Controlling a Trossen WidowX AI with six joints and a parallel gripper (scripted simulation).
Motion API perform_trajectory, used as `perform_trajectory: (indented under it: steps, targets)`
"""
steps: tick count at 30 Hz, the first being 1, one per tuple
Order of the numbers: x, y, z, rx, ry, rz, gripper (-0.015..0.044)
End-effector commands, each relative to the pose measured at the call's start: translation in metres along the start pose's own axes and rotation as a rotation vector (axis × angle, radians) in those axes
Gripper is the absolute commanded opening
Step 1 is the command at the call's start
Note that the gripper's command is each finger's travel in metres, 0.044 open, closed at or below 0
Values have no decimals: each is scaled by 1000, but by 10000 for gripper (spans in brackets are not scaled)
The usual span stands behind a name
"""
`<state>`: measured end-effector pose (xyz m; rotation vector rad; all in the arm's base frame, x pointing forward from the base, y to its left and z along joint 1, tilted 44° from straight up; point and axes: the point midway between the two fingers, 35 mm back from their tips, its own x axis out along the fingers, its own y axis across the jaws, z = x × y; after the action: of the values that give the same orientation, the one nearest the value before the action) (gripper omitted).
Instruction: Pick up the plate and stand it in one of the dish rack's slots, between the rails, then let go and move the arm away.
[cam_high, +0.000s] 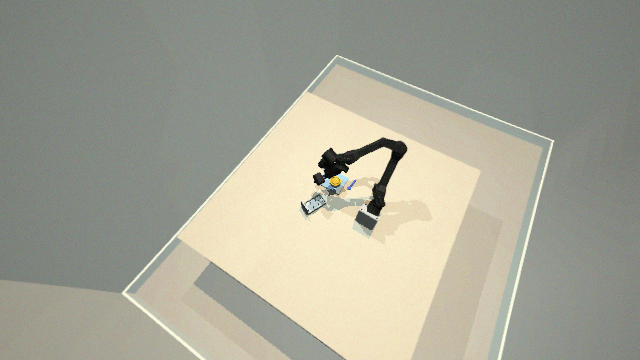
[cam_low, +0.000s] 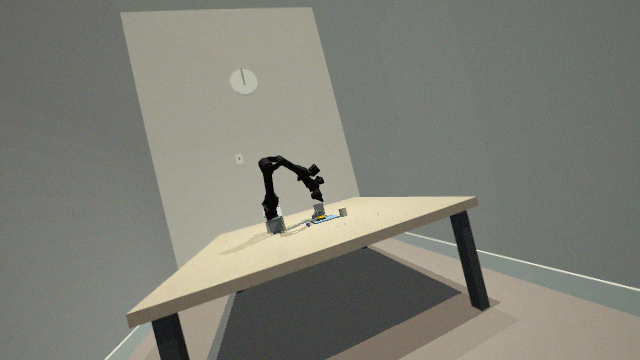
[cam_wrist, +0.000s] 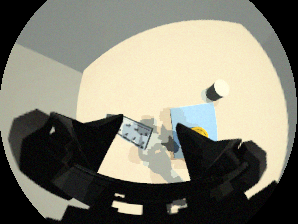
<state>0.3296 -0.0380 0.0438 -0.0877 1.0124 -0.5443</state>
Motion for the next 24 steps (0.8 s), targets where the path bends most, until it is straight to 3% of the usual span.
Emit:
perform_trajectory:
  steps: [1, 16, 24]
  targets:
    - [5, -20, -3, -59, 79, -88, 400]
    - [-1, -100, -21, -294, 430, -350, 400]
    - [-1, -103, -23, -305, 446, -359, 400]
